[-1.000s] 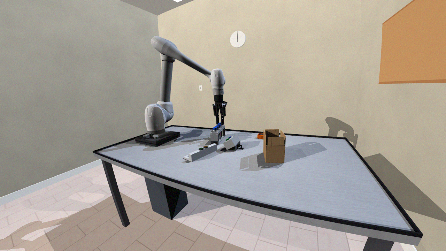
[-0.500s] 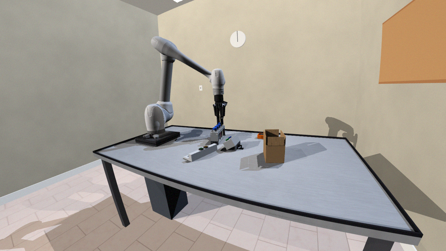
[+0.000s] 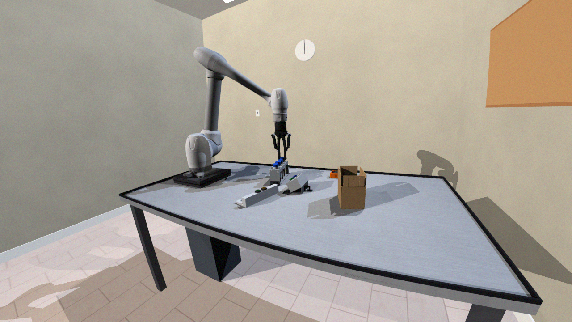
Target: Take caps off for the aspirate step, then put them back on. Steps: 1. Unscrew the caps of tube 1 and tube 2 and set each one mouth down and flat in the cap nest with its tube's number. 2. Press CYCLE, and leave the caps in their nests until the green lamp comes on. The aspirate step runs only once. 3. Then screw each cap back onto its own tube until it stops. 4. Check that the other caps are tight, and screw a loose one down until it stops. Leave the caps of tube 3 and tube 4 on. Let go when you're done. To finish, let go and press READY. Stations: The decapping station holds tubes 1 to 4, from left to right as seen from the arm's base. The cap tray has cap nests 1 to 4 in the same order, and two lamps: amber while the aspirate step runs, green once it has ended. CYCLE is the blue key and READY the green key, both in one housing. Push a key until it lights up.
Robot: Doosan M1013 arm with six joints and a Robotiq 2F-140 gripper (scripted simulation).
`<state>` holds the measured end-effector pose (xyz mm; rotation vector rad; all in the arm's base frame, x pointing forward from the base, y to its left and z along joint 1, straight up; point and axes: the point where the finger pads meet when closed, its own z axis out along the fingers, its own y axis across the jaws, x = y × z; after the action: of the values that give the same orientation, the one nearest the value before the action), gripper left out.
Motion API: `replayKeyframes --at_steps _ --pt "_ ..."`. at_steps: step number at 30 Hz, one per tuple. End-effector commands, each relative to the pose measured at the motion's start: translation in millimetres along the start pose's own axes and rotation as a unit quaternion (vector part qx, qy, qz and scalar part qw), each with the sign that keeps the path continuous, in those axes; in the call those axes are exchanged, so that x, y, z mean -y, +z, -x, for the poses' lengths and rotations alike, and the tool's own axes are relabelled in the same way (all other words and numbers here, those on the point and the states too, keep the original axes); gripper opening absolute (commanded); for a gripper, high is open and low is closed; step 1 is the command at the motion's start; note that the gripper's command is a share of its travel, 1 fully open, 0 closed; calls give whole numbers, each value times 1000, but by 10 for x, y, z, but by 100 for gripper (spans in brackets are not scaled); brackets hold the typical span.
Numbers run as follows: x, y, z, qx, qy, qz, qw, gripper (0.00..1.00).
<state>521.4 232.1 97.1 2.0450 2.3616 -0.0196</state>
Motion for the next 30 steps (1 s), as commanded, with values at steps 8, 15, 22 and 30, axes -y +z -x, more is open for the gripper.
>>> replayKeyframes --at_steps 8,15,22,30 --pt "-2 -8 1 -11 -252 0 968 30" --pt "-2 -9 1 -11 -275 0 962 30" --pt "-2 -6 1 -11 -274 0 962 41" --pt "-2 -6 1 -11 -194 -1 981 41"
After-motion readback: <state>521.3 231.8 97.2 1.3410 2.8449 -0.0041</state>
